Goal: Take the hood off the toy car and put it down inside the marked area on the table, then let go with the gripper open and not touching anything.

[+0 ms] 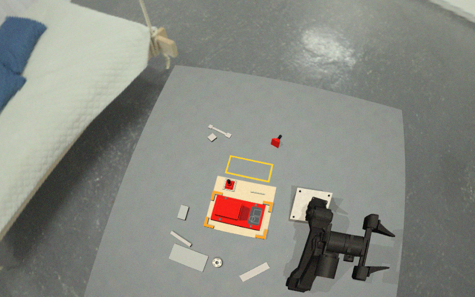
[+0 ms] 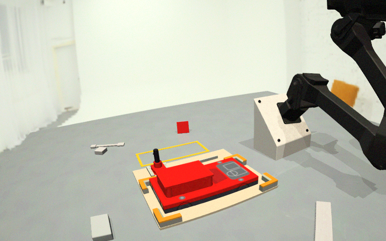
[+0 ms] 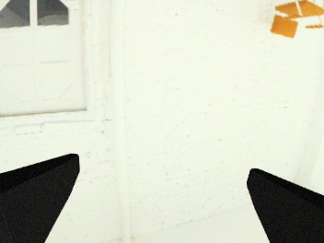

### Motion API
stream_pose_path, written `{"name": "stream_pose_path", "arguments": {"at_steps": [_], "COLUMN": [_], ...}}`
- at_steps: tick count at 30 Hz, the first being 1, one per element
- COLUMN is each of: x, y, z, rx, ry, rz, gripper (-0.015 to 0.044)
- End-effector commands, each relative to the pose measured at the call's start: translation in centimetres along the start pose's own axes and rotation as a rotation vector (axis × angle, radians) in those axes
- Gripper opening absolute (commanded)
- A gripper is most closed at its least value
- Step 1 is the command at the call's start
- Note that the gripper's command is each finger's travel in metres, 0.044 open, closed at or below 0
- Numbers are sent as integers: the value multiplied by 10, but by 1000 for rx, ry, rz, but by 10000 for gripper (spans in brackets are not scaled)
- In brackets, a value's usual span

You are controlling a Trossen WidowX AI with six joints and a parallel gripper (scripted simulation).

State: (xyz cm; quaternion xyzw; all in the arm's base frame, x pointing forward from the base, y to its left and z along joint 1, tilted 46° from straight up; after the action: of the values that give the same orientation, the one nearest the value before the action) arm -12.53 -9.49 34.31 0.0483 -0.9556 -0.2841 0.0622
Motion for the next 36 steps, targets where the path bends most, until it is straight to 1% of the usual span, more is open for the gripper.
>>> {"name": "stream_pose_path", "arguments": {"at_steps": [1, 4, 6, 11, 17, 27, 36], "x": [0, -1, -3, -16, -44, -117, -202], "y": [0, -7, -16, -48, -91, -161, -211], "z": [-1, -10, -22, -56, -91, -123, -121], "rx": [-4, -66, -148, -388, -664, -1074, -1373], "ry": [3, 45, 104, 291, 534, 999, 1477], "rz": [-2, -25, -56, -145, -245, -373, -440], "gripper": [440, 440, 440, 440, 440, 440, 440]}}
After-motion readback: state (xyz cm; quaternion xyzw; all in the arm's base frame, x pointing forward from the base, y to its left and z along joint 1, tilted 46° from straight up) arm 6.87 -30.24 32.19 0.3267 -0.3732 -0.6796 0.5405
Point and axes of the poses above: the point midway between the two fingers, 35 mm back from their tips, its own x axis out along the fingers, its own y axis across the jaws, z = x × y, the point moved 2 cm from there along -x, back along the fingers, and after that the axes turned 8 degrees about x, right-handed, at the moved point
